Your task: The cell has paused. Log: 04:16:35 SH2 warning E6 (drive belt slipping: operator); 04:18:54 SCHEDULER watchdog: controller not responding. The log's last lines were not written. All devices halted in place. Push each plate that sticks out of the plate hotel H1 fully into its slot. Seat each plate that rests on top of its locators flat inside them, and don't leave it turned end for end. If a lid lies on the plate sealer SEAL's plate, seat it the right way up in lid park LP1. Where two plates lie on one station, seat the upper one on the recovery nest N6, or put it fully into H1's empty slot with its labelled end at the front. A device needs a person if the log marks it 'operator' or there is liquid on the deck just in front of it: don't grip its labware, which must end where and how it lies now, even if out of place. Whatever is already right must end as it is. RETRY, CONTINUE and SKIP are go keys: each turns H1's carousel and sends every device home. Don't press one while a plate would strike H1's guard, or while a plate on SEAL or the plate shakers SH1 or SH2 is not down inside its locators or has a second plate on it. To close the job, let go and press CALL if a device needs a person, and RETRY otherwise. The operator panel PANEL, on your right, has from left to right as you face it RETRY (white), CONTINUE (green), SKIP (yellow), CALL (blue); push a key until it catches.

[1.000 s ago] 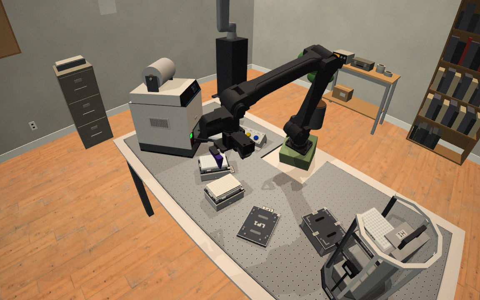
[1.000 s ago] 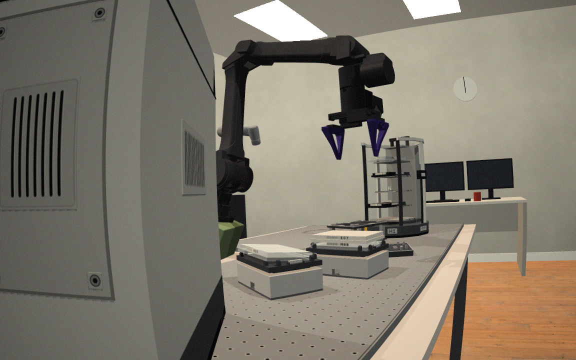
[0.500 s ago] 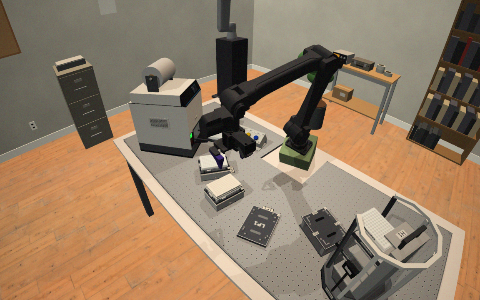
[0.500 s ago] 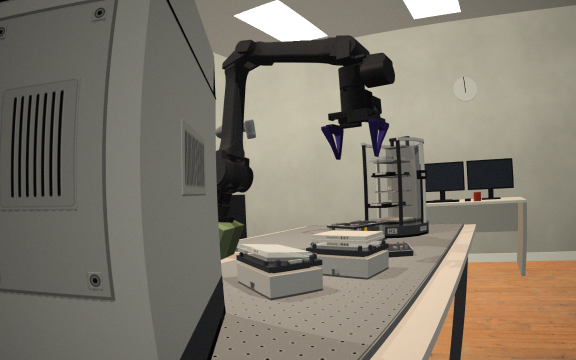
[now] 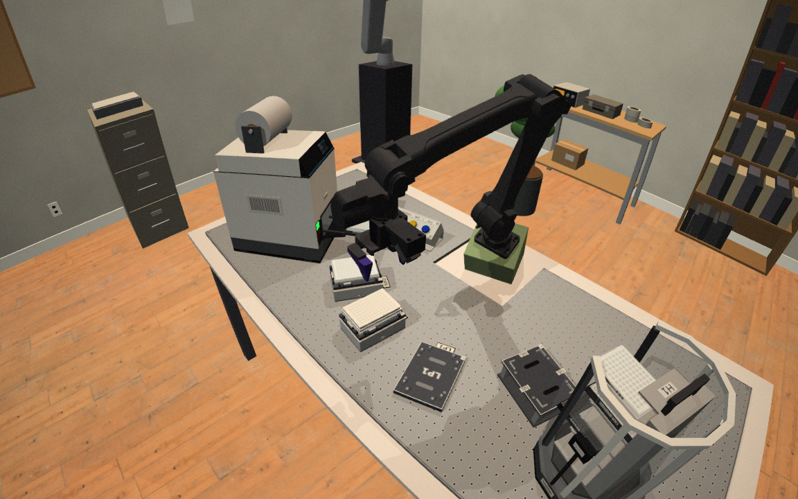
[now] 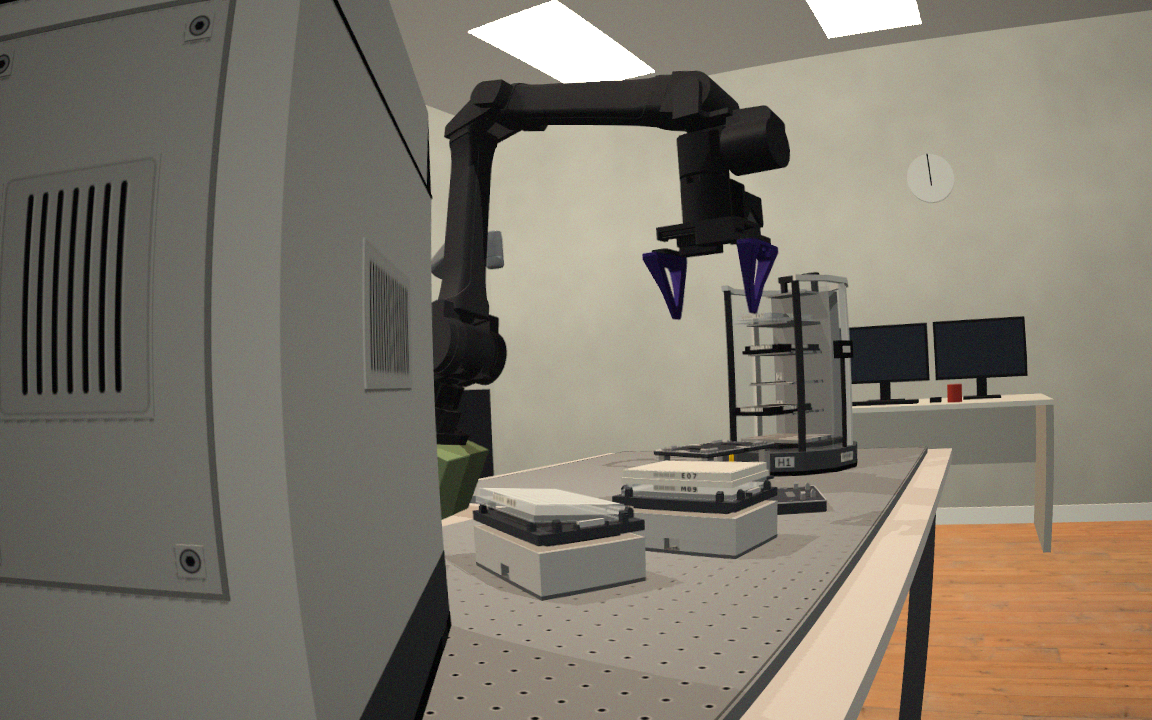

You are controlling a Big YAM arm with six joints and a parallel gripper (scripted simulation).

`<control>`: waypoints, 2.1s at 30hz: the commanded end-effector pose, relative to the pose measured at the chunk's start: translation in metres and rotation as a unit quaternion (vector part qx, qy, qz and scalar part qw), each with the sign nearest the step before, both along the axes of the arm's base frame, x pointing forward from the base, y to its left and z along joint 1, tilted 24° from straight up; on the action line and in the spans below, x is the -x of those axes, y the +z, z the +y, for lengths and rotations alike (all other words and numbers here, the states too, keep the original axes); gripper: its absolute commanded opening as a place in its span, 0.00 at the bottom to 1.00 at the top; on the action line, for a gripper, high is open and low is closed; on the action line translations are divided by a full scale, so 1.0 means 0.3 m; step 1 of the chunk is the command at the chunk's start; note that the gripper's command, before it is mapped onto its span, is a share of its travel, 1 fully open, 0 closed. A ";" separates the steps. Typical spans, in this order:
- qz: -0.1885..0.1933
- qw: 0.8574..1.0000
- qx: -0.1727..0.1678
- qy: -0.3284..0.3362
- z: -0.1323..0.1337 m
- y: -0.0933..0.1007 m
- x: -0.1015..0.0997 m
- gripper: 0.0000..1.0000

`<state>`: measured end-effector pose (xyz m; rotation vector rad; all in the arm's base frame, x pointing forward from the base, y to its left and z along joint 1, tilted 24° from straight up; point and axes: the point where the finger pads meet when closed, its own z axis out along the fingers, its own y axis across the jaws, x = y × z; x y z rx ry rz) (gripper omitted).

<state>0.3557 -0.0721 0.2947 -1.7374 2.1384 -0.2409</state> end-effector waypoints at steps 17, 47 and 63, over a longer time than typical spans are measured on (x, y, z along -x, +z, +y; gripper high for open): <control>-0.003 1.000 -0.001 0.002 0.011 -0.037 -0.037 1.00; -0.002 1.000 -0.001 0.002 0.038 -0.267 -0.131 1.00; -0.018 1.000 0.004 0.001 0.023 -0.228 -0.149 1.00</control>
